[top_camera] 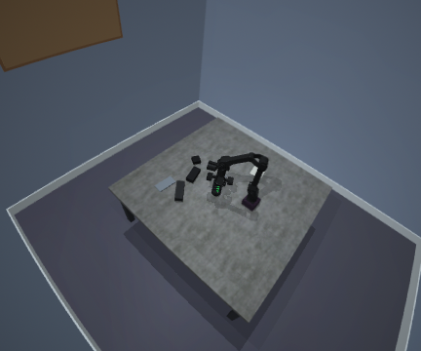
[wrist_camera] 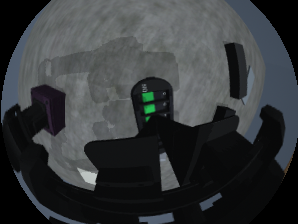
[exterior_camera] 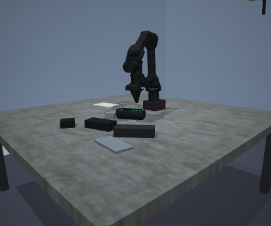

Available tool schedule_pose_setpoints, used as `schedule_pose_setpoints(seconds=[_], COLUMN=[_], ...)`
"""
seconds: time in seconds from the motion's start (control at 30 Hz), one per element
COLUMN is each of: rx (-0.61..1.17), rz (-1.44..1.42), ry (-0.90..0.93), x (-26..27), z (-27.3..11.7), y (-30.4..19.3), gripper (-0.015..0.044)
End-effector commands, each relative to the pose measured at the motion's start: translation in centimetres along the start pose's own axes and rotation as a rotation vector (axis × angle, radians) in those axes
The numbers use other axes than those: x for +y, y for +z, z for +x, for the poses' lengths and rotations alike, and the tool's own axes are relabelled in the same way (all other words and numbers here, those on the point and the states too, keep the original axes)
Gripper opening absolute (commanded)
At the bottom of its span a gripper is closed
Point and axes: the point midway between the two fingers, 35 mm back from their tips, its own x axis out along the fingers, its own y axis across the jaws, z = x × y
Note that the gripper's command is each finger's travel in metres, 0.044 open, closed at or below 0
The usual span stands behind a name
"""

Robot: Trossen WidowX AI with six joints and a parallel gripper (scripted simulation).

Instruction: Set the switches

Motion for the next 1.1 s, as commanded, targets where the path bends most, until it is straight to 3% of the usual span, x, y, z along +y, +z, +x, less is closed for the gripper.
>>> schedule_pose_setpoints(seconds=[0.0, 1.07], rx=[0.002, 0.002], rz=[-0.003, -0.004], ry=[0.013, 0.013], x=[0.4, 0.4], z=[0.9, 4.4], y=[-0.1, -0.2], gripper=[0.0000, 0.0000])
